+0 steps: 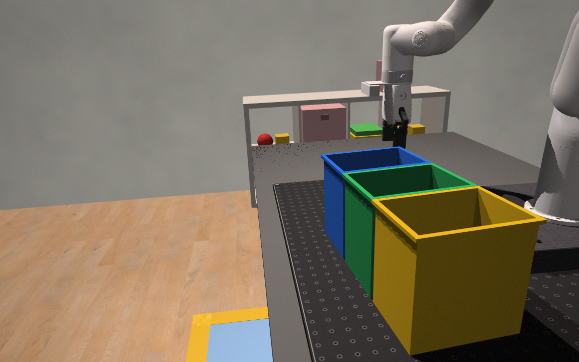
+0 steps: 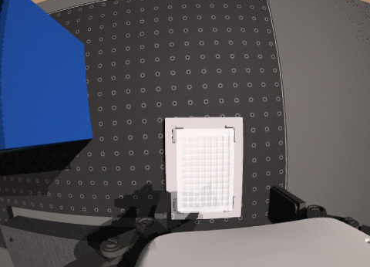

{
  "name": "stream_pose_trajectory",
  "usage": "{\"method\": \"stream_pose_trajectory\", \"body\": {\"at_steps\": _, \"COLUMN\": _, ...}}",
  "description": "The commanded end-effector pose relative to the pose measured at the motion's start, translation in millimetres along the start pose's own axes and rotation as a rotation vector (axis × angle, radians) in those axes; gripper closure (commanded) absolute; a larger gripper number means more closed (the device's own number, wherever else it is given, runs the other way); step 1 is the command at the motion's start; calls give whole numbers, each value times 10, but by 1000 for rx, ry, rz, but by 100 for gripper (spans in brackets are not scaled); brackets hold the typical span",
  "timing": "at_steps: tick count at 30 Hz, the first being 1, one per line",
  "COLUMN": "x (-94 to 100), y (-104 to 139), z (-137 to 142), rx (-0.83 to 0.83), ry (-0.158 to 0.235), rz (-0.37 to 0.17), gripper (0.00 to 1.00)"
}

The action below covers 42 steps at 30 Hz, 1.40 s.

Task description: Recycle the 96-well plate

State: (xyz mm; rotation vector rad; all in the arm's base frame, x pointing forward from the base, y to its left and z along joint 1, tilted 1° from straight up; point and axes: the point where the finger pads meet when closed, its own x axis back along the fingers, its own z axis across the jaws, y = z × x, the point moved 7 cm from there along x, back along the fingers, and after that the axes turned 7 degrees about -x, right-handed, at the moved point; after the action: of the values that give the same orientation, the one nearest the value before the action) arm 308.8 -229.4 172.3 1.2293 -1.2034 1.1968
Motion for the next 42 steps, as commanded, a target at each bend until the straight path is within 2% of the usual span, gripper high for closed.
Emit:
{"method": "stream_pose_trajectory", "body": {"at_steps": 1, "x": -36, "y": -9, "z": 7, "rx": 0, "ry": 2, "rz": 3, "gripper": 0}}
{"method": "stream_pose_trajectory", "body": {"at_steps": 42, "x": -637, "y": -7, "z": 11, "rx": 0, "ry": 2, "rz": 3, "gripper": 0}}
